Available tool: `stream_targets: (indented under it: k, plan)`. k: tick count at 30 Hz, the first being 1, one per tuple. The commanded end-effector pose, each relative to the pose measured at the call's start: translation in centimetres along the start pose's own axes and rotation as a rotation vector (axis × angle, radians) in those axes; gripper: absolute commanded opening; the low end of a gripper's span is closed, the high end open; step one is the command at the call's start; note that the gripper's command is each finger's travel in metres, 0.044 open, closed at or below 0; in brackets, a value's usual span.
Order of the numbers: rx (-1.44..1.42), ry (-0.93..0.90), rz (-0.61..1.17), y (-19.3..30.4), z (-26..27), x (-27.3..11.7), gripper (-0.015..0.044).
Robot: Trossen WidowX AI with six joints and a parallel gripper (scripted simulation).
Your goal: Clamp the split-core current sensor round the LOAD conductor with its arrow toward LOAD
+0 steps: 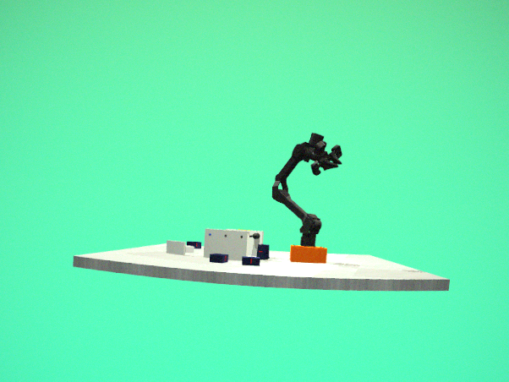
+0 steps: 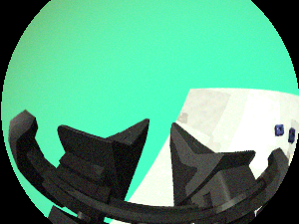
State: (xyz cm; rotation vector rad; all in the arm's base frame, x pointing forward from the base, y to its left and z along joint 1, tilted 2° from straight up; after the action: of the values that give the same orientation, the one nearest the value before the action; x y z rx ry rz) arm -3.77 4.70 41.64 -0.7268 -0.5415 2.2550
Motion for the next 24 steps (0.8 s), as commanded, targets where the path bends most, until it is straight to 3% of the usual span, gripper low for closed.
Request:
stream_targets:
  k: [1, 13, 24]
  plan:
    - [0.000, 0.003, -0.007, -0.1, 0.0, 0.1, 0.0129]
    - [-0.017, 0.279, -0.457, -5.5, -3.1, 4.7, 0.0440]
    - [-0.059, 0.646, -0.841, -11.3, -10.5, 3.4, 0.0440]
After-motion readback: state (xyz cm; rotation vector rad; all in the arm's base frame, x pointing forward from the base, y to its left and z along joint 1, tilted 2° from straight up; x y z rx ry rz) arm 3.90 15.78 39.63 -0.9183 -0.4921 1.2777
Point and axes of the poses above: the point midway between the two fingers, 35 mm back from their tips, its own x axis out along the fingers, its own z axis across the jaws, y = z × x, the point moved 7 cm from there along -x, back along the fingers, and after that the axes turned 9 degrees about x, right-handed, at the moved point
